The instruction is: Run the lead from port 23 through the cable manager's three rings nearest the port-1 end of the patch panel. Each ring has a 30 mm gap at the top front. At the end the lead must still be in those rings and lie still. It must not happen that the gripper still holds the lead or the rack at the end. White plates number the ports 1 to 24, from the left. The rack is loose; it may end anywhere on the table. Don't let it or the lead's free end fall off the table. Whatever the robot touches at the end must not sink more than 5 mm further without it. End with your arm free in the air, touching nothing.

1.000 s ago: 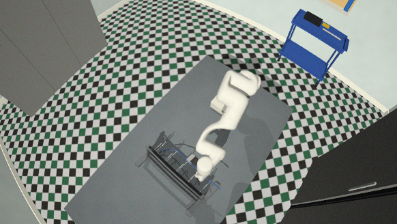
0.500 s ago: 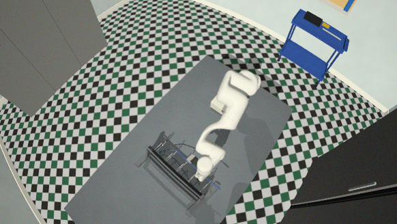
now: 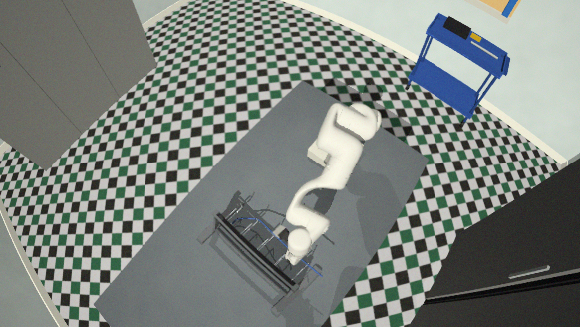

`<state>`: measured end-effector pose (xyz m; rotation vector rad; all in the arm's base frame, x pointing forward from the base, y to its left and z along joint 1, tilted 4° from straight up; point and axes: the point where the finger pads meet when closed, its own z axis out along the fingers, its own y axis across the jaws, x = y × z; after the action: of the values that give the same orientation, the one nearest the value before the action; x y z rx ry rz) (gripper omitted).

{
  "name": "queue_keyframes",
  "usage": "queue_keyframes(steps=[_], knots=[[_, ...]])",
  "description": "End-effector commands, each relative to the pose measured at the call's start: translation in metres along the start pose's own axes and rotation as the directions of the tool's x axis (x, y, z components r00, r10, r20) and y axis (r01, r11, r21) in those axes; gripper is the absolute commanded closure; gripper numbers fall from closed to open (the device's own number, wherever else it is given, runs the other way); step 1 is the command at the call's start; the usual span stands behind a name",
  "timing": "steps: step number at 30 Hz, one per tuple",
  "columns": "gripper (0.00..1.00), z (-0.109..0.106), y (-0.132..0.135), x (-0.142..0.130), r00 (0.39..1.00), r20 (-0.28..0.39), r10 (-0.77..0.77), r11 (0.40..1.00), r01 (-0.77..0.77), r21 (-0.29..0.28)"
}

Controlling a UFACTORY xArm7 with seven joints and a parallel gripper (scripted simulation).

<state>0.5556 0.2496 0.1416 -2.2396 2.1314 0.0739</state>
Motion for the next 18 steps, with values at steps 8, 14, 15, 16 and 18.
queue_keyframes(steps=[8,14,15,16,18], knots=[[1.0,0.004,-0.001,-0.001,1.0,0.002,0.0,1.0,0.0,0.005],[1.0,0.01,-0.002,-0.001,1.0,0.002,0.0,1.0,0.0,0.005],[1.0,0.01,-0.002,-0.001,1.0,0.002,0.0,1.0,0.0,0.005],[1.0,0.012,-0.002,-0.001,1.0,0.002,0.0,1.0,0.0,0.005],[1.0,0.015,-0.002,-0.001,1.0,0.002,0.0,1.0,0.0,0.005]])
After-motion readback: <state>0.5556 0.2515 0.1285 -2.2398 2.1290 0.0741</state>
